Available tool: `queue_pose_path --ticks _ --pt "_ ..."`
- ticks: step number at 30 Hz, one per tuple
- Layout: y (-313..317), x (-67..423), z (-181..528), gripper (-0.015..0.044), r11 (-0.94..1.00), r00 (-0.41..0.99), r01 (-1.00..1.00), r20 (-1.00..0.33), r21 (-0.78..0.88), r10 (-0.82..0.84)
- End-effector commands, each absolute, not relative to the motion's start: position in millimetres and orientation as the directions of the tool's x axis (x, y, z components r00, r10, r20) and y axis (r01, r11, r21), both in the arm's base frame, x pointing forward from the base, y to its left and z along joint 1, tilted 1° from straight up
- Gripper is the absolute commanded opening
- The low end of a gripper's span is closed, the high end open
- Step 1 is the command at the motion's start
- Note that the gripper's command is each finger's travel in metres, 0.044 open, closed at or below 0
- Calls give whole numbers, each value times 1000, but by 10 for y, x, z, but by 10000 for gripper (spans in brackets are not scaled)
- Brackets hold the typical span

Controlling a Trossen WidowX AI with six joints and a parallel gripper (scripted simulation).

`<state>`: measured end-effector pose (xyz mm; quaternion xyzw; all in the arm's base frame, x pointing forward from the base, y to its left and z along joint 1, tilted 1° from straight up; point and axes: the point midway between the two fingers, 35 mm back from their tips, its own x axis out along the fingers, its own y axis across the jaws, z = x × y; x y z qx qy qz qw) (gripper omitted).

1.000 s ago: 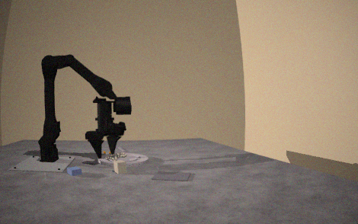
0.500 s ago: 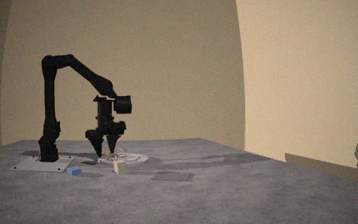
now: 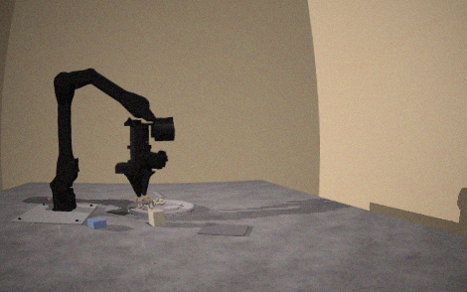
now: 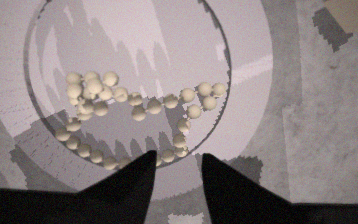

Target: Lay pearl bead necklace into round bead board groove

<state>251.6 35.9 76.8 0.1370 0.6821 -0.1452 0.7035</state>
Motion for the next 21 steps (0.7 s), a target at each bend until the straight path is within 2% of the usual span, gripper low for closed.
queue_pose_path --ticks 1,21 --pt "360 2518 763 120 920 28 391 -999 -5 -17" --pt "349 2516 457 120 922 21 387 -1000 -10 -19"
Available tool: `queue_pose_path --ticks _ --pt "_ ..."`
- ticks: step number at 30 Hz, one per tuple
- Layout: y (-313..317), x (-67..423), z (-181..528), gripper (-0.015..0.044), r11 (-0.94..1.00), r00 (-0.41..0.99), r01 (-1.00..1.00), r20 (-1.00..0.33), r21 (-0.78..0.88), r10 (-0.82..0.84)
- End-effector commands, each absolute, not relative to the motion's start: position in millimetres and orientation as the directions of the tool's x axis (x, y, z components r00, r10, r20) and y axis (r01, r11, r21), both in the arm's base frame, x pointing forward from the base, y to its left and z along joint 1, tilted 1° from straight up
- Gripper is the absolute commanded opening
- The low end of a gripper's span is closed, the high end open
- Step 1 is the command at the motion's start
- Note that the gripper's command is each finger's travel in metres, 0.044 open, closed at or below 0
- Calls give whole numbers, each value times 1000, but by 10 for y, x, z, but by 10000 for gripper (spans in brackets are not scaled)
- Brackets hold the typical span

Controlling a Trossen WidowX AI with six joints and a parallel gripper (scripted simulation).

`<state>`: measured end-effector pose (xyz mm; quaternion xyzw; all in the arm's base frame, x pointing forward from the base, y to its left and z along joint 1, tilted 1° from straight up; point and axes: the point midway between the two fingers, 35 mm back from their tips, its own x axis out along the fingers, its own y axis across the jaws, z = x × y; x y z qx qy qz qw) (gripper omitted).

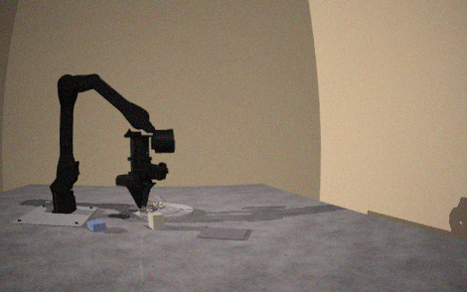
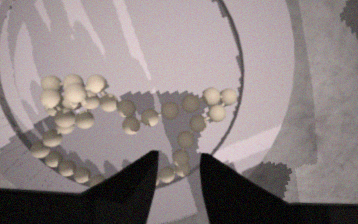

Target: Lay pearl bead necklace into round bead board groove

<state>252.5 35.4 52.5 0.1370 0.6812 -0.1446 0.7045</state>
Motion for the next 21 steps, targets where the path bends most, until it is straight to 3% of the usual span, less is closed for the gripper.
queue_pose_path --ticks 1,5,10,21 --pt "349 2516 454 120 922 21 387 -1000 -10 -19" --pt "349 2516 454 120 922 21 387 -1000 -10 -19" --pt "352 2518 482 0 921 26 390 -1000 -6 -18" --pt "352 2518 482 0 921 26 390 -1000 -6 -18"
